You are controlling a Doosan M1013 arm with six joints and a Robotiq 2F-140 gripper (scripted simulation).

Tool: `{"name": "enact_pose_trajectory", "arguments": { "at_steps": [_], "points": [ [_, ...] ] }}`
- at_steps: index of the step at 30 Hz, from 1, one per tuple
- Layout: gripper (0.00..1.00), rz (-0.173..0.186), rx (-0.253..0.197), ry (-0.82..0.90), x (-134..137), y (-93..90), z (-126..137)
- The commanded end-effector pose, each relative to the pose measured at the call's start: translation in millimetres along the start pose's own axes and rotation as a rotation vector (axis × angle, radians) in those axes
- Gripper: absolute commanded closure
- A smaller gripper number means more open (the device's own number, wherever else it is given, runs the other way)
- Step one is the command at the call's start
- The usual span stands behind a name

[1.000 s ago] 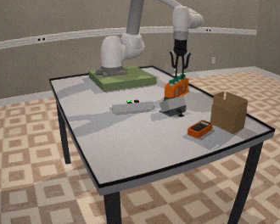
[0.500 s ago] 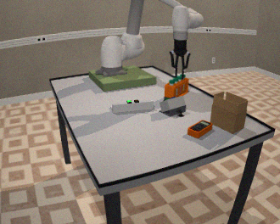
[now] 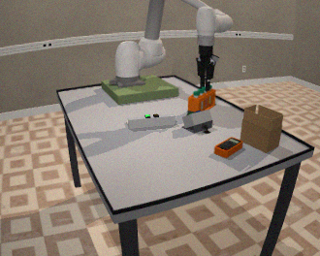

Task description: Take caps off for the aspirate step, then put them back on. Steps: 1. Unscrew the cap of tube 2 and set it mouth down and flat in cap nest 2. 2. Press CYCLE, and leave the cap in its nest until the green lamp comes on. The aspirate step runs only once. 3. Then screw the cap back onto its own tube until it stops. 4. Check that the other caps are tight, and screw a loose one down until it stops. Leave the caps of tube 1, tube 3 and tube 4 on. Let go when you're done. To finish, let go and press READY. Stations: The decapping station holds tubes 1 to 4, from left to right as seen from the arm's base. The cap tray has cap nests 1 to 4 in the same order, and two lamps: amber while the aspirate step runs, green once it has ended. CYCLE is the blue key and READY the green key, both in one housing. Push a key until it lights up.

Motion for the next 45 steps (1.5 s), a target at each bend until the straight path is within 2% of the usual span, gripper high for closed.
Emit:
{"name": "enact_pose_trajectory", "arguments": {
  "at_steps": [1,5,6,18,22,26,28,30,34,41,42,45],
  "points": [
    [0.70,0.004,-0.020,-0.140,0.2,0.5,-1.8],
    [0.70,0.004,-0.020,-0.140,0.2,0.5,-1.8],
    [0.59,0.004,-0.020,-0.140,0.2,0.0,-1.8],
    [0.59,0.004,-0.019,-0.139,0.2,0.0,-1.8],
    [0.59,0.001,-0.020,0.166,0.2,0.5,-1.8],
    [0.59,0.000,-0.021,0.361,0.2,0.5,-1.9],
    [0.59,0.000,-0.021,0.361,0.2,0.5,-1.9],
    [0.59,-0.003,-0.020,0.549,0.2,0.5,-1.8],
    [0.59,-0.004,-0.022,0.737,0.1,0.5,-2.0],
    [0.59,-0.005,-0.020,0.758,0.2,0.5,-1.8],
    [0.70,-0.005,-0.020,0.758,0.2,0.5,-1.8],
    [0.70,-0.005,-0.020,0.758,0.2,0.5,-1.9]
  ]
}}
Point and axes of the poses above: the point where the finger pads meet when closed, its own y axis back along the fingers, its own x axis across the jaws, z = x × y, the point moved 7 cm from there along y, back along the fingers
